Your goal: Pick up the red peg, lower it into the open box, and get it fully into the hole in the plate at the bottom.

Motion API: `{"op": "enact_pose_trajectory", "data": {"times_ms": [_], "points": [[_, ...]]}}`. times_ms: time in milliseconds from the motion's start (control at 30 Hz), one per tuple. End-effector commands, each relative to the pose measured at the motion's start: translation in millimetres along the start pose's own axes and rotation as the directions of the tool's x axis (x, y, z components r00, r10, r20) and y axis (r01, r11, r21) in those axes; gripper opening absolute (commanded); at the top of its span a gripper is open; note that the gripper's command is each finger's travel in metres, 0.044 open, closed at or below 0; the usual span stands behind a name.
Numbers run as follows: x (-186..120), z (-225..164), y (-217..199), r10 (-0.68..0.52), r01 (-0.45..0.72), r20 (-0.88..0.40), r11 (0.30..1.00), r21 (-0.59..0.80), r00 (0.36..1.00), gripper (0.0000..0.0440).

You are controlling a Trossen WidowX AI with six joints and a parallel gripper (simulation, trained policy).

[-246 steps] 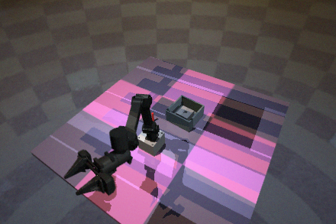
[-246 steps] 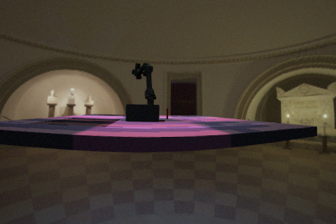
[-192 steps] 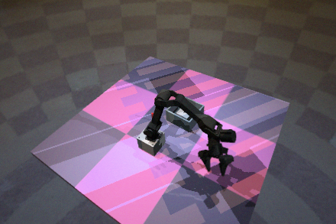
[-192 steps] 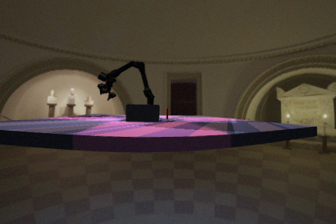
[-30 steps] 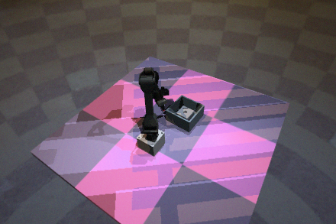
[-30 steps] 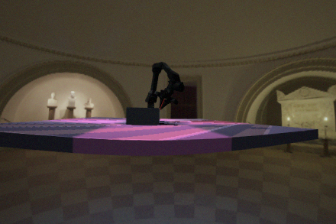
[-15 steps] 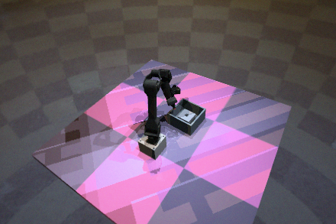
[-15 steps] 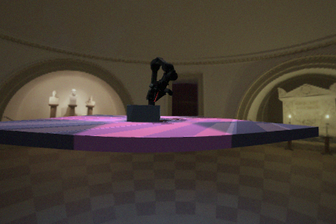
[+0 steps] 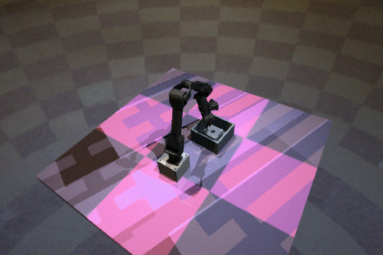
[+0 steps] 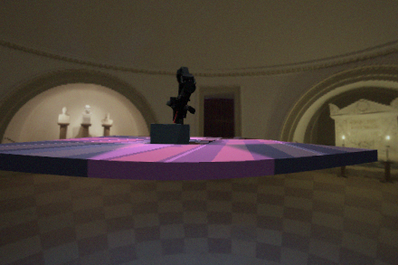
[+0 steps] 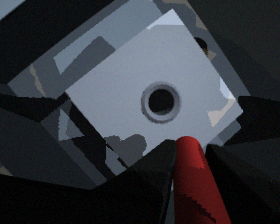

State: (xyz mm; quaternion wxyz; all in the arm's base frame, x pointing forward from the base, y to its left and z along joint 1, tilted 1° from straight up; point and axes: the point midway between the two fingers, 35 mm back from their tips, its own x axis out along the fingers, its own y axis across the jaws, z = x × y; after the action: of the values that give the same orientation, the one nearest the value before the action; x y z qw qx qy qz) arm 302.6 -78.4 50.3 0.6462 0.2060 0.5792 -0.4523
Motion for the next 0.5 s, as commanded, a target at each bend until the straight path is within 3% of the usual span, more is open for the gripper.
{"op": "enact_pose_trajectory", "data": {"times_ms": [0, 167, 400, 467], "points": [[12, 9, 3, 0.025, -0.025, -0.017, 1.000, -0.016, 1.000, 0.0000], [30, 13, 6, 0.053, -0.055, -0.047, 0.997, -0.051, 0.997, 0.0005], [54, 10, 9, 0.071, -0.082, -0.106, 0.992, -0.099, 0.992, 0.0153], [57, 14, 11, 0.083, -0.095, -0.110, 0.989, -0.112, 0.990, 0.0160]]}}
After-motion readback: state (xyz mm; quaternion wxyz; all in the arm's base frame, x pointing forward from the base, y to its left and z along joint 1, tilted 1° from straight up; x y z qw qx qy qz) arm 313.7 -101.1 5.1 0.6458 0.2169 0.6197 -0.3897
